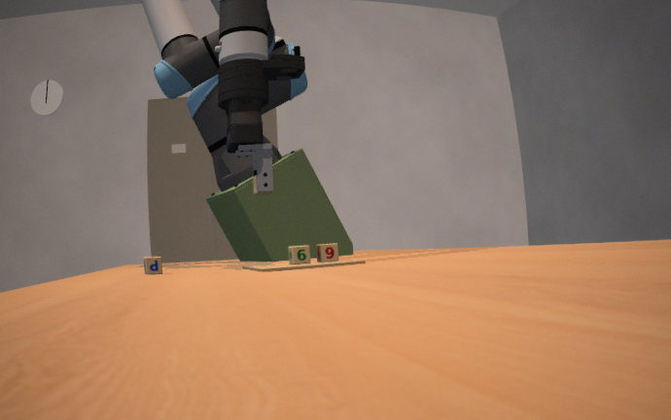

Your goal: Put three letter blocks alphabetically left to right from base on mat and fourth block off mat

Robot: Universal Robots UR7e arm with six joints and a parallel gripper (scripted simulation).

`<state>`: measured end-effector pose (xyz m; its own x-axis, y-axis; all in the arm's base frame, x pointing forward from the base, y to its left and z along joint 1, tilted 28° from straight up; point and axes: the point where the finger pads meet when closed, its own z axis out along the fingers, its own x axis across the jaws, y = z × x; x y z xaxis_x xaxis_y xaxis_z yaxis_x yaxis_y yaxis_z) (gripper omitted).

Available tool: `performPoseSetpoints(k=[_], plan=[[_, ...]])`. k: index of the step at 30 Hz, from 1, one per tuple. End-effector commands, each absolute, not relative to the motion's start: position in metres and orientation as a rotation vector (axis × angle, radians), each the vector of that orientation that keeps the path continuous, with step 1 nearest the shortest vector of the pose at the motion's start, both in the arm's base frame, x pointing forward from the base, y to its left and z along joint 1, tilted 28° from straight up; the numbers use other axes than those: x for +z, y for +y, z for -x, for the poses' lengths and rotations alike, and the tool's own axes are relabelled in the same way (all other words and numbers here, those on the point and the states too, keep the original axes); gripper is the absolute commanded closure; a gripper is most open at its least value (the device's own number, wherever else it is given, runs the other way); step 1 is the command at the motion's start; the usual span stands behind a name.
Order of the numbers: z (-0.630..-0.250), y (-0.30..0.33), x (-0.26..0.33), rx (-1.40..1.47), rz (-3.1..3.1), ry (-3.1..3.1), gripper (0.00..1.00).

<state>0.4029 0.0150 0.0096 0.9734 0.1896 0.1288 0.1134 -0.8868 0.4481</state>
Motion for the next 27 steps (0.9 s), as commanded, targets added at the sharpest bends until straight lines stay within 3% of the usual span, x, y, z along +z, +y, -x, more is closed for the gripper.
performPoseSetpoints(k=[1,27], plan=[[-0.4017,0.0158,0.0099,0.232,-2.666,0.236,0.51],[-0.4023,0.0141,0.0072,0.225,-2.668,0.238,0.51]])
